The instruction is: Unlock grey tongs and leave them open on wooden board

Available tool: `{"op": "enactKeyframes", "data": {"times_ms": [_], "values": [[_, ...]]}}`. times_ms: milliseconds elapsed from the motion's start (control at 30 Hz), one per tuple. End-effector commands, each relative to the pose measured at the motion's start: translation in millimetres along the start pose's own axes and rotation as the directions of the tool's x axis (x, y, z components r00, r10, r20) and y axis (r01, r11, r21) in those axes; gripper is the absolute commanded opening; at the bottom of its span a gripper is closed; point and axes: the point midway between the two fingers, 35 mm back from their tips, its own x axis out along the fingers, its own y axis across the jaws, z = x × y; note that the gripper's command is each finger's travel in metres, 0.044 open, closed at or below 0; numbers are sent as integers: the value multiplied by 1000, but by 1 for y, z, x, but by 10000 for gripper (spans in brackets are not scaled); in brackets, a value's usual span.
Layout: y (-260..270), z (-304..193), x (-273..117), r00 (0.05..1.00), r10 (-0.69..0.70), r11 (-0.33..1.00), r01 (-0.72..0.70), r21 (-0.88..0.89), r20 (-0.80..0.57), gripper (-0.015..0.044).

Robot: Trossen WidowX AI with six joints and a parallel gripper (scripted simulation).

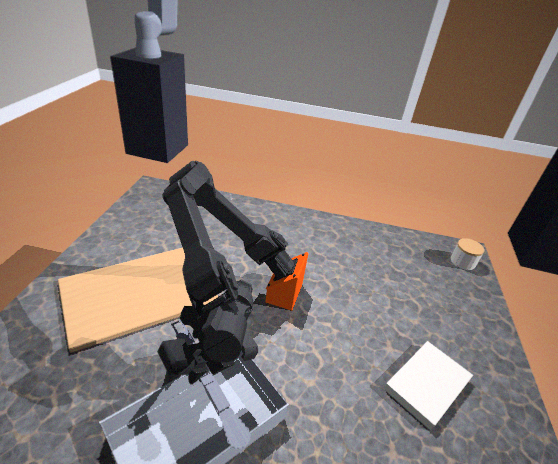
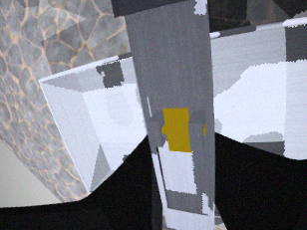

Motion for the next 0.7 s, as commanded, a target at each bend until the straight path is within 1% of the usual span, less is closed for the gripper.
{"op": "enactKeyframes", "data": {"times_ms": [0,267,533,667], "values": [[2,-2,-1,997,-75,997,75,-36,-20,-150],[-1,1,-1,973,-229,968,224,-116,-30,-150],[-4,9,-4,923,-385,909,374,-184,-25,-150],[-5,11,-5,911,-413,895,401,-195,-23,-150]]}}
